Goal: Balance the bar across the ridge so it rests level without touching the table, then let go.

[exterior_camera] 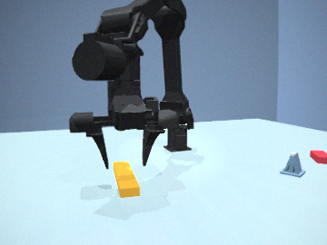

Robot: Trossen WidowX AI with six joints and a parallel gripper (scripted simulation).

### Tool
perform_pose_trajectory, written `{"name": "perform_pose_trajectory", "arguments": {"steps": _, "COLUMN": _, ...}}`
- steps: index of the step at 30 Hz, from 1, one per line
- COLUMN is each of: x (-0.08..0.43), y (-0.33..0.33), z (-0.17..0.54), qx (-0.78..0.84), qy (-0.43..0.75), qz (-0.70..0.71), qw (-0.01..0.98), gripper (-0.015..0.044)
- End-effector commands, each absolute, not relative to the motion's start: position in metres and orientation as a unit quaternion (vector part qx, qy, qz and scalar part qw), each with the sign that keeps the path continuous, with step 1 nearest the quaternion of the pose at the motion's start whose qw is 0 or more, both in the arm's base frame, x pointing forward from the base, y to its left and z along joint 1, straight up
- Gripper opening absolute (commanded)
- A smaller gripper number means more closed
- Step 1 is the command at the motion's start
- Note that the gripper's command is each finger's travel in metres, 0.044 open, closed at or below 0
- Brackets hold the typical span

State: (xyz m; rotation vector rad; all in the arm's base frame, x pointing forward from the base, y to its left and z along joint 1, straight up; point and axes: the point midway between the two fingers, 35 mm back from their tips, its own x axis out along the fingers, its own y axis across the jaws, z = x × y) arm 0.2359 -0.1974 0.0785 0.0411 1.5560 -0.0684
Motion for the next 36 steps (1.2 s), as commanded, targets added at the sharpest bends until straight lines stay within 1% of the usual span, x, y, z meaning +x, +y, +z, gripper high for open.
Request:
{"name": "perform_pose_trajectory", "arguments": {"steps": 1, "x": 0.237, "y": -0.197, "z": 0.073, "qx": 0.021, "qy": 0.699, "qz": -0.032, "qw": 0.714, "gripper": 0.0315}}
{"name": "perform_pose_trajectory", "arguments": {"steps": 20, "x": 0.238, "y": -0.198, "z": 0.048, "qx": 0.021, "qy": 0.699, "qz": -0.032, "qw": 0.714, "gripper": 0.0315}}
{"name": "perform_pose_trajectory", "arguments": {"steps": 35, "x": 0.238, "y": -0.198, "z": 0.048, "qx": 0.021, "qy": 0.699, "qz": -0.032, "qw": 0.714, "gripper": 0.0315}}
{"name": "perform_pose_trajectory", "arguments": {"steps": 36, "x": 0.237, "y": -0.198, "z": 0.048, "qx": 0.018, "qy": 0.700, "qz": -0.032, "qw": 0.713, "gripper": 0.0289}}
